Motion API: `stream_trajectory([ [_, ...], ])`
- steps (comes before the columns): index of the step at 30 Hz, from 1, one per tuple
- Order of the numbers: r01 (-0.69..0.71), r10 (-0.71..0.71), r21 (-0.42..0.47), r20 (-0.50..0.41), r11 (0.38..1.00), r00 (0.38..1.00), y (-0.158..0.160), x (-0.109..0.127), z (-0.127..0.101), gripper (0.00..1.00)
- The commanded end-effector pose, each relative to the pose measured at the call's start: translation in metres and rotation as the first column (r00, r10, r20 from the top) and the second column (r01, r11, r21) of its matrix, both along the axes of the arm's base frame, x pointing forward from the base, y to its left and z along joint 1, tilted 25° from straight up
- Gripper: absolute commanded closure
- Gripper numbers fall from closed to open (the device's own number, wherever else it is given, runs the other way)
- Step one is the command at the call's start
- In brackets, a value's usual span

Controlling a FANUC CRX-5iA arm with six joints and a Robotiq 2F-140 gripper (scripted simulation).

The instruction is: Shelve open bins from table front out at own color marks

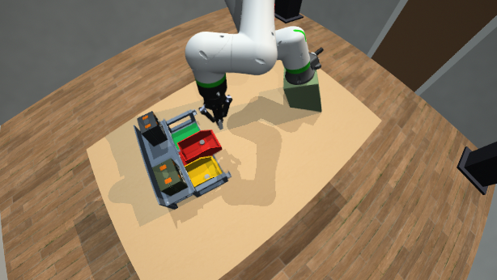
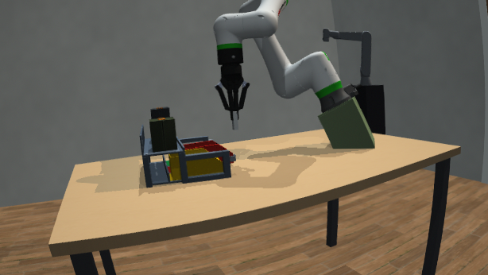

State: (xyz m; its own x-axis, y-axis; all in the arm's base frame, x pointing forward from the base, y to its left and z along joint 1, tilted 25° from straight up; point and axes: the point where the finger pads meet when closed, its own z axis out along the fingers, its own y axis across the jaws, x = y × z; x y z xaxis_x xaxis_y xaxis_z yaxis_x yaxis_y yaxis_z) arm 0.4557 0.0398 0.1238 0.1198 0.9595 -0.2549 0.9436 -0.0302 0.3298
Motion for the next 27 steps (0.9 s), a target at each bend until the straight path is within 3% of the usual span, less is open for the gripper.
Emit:
stream_trajectory([
  [1, -0.001, 0.001, 0.000, 0.000, 1.000, 1.000, 0.000, 0.000, 0.000, 1.00],
  [13, -0.011, 0.011, -0.003, -0.003, 1.000, 1.000, -0.003, 0.003, -0.010, 1.00],
  [27, -0.011, 0.011, -0.003, -0.003, 1.000, 1.000, -0.015, 0.015, -0.046, 1.00],
])
